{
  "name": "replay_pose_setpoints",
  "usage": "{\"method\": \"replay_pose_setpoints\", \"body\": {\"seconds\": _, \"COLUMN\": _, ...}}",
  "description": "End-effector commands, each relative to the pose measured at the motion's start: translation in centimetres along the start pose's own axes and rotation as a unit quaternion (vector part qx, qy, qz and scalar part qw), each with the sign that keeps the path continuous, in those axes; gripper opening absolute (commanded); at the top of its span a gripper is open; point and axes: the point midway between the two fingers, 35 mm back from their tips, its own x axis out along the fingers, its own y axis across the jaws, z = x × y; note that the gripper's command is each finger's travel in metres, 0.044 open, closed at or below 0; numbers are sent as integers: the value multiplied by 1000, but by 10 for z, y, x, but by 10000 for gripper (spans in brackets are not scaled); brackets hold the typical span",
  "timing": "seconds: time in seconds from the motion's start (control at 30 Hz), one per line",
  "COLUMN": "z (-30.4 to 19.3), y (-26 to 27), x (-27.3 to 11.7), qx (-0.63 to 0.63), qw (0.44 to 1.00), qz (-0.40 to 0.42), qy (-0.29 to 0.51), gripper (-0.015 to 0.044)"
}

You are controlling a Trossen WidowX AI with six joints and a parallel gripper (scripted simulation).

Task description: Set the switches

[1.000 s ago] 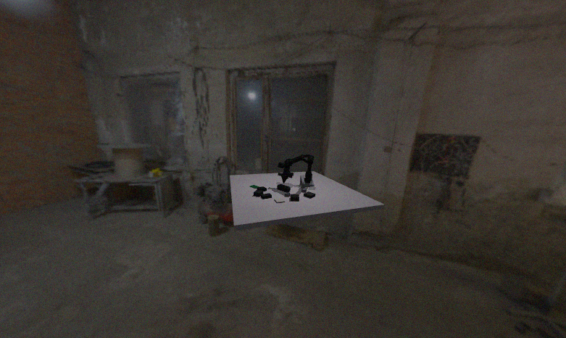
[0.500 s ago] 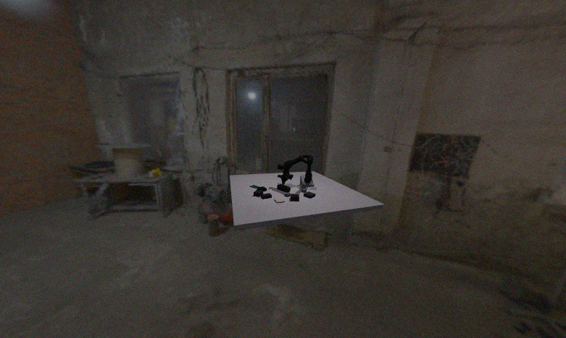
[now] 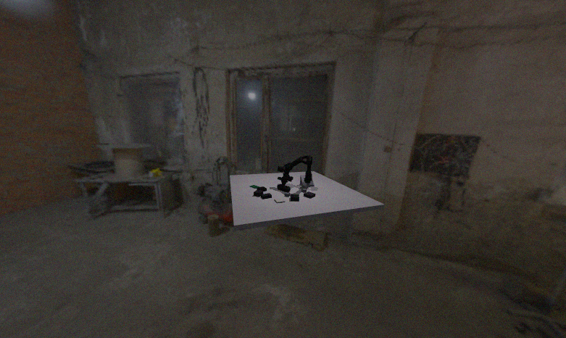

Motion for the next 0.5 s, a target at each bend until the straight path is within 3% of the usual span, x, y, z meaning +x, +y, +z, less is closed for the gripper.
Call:
{"method": "replay_pose_setpoints", "body": {"seconds": 0.0, "z": 2, "y": 2, "x": 6, "qx": 4, "qw": 1000, "qz": -2, "qy": -3, "gripper": 0}}
{"method": "replay_pose_setpoints", "body": {"seconds": 0.47, "z": 2, "y": 0, "x": 9, "qx": 4, "qw": 1000, "qz": -2, "qy": -4, "gripper": 0}}
